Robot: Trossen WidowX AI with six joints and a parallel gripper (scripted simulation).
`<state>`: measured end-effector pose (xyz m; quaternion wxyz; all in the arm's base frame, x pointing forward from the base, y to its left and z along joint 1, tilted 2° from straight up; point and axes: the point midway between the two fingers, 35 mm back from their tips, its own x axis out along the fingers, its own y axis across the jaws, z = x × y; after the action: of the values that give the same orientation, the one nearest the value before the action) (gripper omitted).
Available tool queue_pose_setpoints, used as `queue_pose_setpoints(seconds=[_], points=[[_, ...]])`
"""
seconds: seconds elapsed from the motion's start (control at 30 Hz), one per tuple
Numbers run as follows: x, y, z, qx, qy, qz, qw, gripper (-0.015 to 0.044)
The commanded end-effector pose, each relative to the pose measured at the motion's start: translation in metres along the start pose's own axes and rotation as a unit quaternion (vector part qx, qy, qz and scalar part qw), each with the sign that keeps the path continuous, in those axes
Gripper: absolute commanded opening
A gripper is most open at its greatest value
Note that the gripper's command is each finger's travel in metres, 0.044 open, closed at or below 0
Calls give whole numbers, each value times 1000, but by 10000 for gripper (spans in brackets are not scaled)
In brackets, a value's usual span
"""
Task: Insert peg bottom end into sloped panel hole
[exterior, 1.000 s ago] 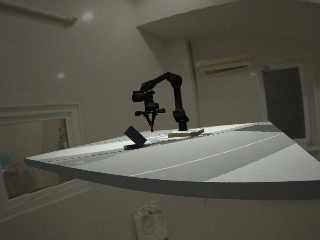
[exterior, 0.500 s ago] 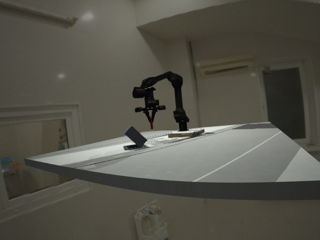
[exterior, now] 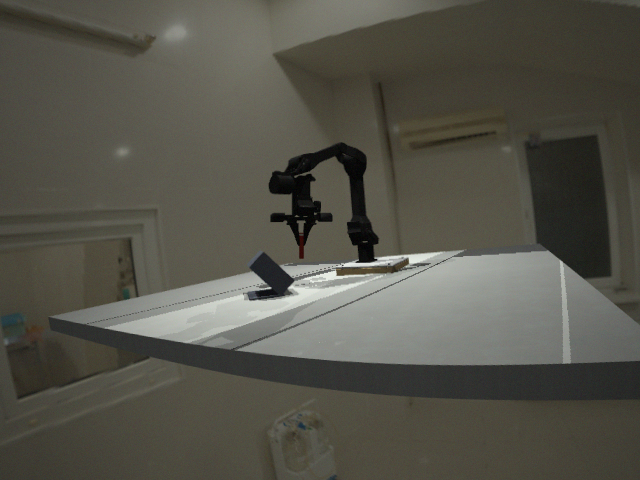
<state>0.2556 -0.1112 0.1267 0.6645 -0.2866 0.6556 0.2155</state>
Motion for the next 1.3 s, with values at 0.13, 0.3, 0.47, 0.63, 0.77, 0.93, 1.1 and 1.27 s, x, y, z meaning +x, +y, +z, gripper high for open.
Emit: queue_pose_setpoints(seconds=[0.13,0.3,0.47,0.63,0.77,0.93,1.1,1.27], points=[[0,-1,6,-3,11,-25,1000,0],[0,-2,10,-5,16,-39,999,0],[0,-3,14,-7,21,-54,998,0],[0,-3,19,-9,25,-68,997,0],[-1,-4,22,-11,28,-80,996,0],[-1,-4,27,-12,30,-95,995,0],[-2,-4,31,-13,33,-110,993,0],[-3,-5,36,-14,34,-125,991,0]])
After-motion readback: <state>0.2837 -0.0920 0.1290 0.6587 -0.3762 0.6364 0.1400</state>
